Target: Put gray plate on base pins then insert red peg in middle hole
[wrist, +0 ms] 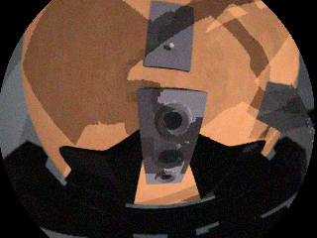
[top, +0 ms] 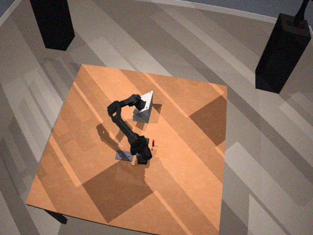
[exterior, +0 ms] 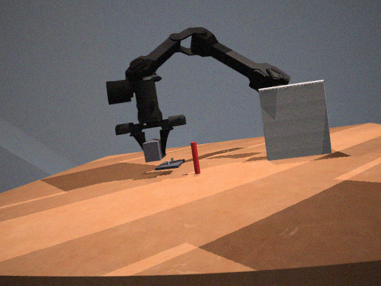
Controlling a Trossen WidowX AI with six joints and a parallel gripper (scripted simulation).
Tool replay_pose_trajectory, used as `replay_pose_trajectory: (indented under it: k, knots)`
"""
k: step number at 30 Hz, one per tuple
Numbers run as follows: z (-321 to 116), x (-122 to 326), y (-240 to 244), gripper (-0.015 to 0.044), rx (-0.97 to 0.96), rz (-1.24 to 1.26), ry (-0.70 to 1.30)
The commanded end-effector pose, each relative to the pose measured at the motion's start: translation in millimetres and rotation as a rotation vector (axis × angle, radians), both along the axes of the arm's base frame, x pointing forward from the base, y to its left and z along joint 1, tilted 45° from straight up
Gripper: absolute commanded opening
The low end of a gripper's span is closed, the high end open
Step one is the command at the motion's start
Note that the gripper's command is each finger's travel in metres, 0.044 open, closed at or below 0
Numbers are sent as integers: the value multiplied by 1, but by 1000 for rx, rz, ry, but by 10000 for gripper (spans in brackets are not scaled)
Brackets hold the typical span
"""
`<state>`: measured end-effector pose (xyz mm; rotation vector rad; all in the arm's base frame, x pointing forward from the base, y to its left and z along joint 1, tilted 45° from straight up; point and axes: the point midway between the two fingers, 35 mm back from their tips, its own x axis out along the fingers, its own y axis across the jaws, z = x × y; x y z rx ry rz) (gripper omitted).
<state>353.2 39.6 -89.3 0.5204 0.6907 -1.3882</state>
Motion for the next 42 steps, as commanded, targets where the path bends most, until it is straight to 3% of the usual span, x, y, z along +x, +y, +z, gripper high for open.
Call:
replay_pose_trajectory:
  k: [1, 27, 42]
  knots:
    - [11, 2, 9, 0, 9, 0, -15]
    - [70, -10, 58, 0, 6, -2, -14]
    - [79, 0, 20, 0, 19, -15, -21]
